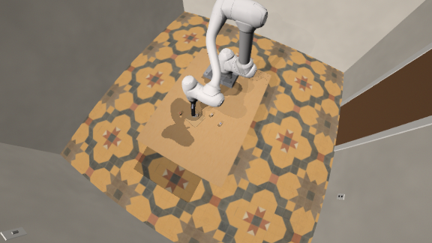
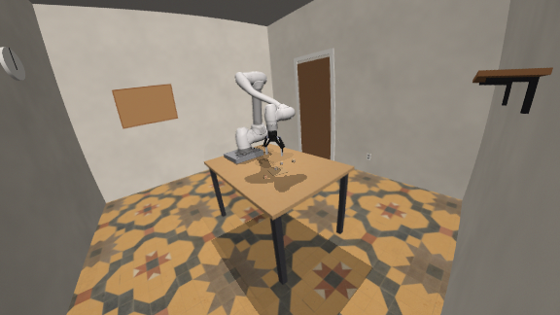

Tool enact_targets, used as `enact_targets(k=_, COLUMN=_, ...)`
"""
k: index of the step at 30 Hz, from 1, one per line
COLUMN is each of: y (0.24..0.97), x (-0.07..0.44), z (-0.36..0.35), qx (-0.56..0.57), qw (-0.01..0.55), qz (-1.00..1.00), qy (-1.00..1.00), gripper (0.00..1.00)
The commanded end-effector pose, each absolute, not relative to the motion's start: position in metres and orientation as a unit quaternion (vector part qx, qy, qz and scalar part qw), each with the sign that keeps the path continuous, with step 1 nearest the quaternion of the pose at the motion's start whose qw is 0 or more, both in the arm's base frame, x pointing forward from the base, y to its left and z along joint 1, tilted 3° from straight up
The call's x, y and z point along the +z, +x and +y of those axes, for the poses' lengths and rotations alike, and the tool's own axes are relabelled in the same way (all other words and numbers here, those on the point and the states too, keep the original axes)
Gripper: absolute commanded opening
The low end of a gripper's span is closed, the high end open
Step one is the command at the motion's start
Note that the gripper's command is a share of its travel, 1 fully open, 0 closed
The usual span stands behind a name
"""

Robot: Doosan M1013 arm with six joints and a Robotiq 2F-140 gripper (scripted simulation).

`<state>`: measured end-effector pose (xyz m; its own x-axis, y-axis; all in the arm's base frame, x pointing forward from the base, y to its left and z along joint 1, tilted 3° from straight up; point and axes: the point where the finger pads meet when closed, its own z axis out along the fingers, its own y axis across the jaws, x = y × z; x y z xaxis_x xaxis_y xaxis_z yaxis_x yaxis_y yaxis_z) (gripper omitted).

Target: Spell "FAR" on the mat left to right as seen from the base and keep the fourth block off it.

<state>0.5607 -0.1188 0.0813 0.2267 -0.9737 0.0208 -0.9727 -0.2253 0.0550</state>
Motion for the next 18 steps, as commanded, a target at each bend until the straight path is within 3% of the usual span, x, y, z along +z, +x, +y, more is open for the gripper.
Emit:
enact_targets(k=1, y=0.563, x=0.087, z=-0.117, qx=-0.007, qw=0.026, qz=-0.623, qy=0.781, gripper=1.0)
enact_targets(k=10, y=0.563, x=0.086, z=-0.117, qx=-0.007, qw=0.026, qz=-0.623, qy=0.781, gripper=1.0)
enact_targets(k=18, y=0.562, x=0.055, z=-0.118, qx=-0.006, qw=0.025, qz=-0.625, qy=0.781, gripper=1.0)
